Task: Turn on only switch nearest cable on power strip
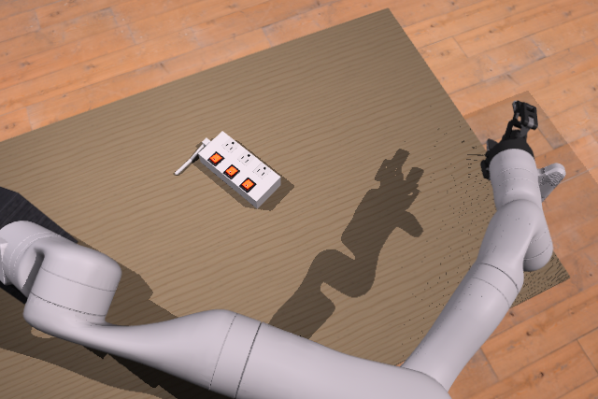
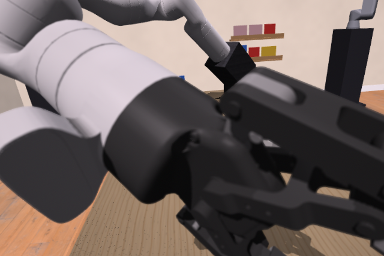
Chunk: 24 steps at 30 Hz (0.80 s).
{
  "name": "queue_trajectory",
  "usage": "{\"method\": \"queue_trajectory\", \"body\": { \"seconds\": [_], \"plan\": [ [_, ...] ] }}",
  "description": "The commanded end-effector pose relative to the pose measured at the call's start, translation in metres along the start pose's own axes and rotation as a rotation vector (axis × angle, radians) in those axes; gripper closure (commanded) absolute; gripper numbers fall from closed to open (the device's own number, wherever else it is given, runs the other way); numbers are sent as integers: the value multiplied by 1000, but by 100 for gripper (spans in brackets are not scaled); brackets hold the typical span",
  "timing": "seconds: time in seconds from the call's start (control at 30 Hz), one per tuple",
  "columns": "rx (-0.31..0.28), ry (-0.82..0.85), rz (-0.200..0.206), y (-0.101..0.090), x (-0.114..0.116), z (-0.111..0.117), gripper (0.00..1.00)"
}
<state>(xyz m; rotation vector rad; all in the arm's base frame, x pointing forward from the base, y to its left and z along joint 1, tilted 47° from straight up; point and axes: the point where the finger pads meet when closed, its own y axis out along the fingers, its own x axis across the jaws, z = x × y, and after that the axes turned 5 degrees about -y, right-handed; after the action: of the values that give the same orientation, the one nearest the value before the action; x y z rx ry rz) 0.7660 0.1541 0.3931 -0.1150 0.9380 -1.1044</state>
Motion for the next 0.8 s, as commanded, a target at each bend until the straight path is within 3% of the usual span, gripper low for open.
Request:
{"method": "queue_trajectory", "body": {
  "seconds": [0.0, 0.77],
  "plan": [
    [1, -2, 2, -1, -2, 0, 0],
    [-13, -1, -3, 3, -2, -8, 0]
  ]
}}
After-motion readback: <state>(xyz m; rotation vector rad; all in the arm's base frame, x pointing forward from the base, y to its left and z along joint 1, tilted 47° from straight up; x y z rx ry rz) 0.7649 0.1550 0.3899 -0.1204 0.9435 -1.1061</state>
